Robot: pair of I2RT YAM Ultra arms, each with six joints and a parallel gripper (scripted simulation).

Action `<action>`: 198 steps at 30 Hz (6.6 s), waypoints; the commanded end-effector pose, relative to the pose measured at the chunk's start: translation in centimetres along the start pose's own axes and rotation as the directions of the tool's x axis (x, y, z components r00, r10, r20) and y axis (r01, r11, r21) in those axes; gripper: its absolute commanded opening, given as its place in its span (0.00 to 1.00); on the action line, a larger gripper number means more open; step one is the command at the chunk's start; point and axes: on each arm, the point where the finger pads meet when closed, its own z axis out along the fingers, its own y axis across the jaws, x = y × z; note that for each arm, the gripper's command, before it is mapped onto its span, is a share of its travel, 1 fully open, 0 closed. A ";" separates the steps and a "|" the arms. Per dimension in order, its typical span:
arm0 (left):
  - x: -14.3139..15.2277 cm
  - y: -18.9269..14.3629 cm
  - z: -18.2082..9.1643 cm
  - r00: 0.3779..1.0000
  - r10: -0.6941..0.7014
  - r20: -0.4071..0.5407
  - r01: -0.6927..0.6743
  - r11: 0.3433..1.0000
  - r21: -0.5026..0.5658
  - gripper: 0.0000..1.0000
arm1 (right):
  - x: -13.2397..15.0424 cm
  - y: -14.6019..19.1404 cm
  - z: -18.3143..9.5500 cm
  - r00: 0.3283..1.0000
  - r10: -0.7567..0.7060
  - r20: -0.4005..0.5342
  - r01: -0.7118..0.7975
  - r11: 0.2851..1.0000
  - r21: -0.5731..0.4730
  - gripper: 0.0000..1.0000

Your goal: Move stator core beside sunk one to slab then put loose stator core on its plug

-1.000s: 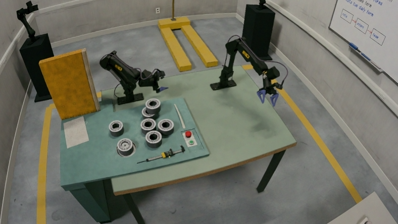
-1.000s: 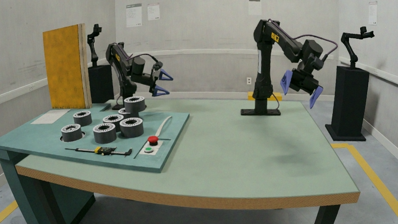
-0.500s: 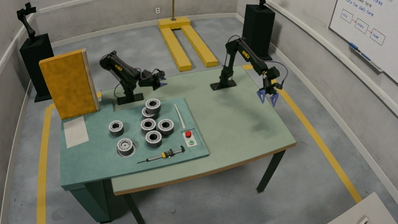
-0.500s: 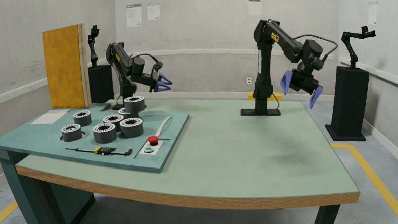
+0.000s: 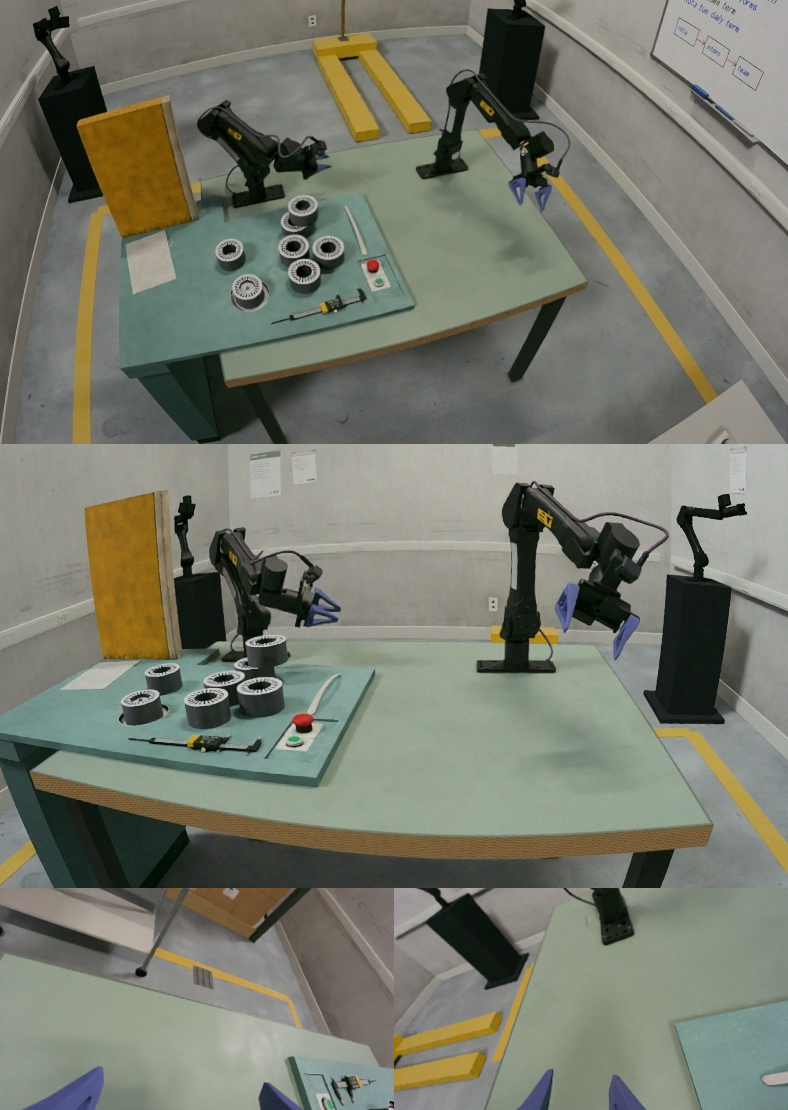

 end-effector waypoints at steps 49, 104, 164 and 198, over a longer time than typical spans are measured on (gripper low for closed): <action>-9.4 -10.2 -7.9 0.891 0.321 0.321 -0.258 0.940 -0.222 1.00 | -11.1 -18.0 -20.4 0.281 0.573 0.770 -0.950 0.054 0.306 0.37; -10.2 -16.0 -15.5 0.771 0.399 0.496 -0.248 0.906 -0.344 1.00 | 5.8 -26.8 -41.4 -0.499 -0.239 0.833 -0.382 -0.803 -0.459 0.37; -10.2 -16.1 -15.5 0.770 0.399 0.497 -0.248 0.906 -0.344 1.00 | 3.0 -25.3 -43.7 -0.503 -0.260 0.824 -0.406 -0.771 -0.491 0.00; -10.2 -16.1 -15.5 0.770 0.399 0.497 -0.248 0.906 -0.344 1.00 | 5.9 -21.2 -44.3 -0.542 -0.344 0.766 -0.330 -0.751 -0.572 0.00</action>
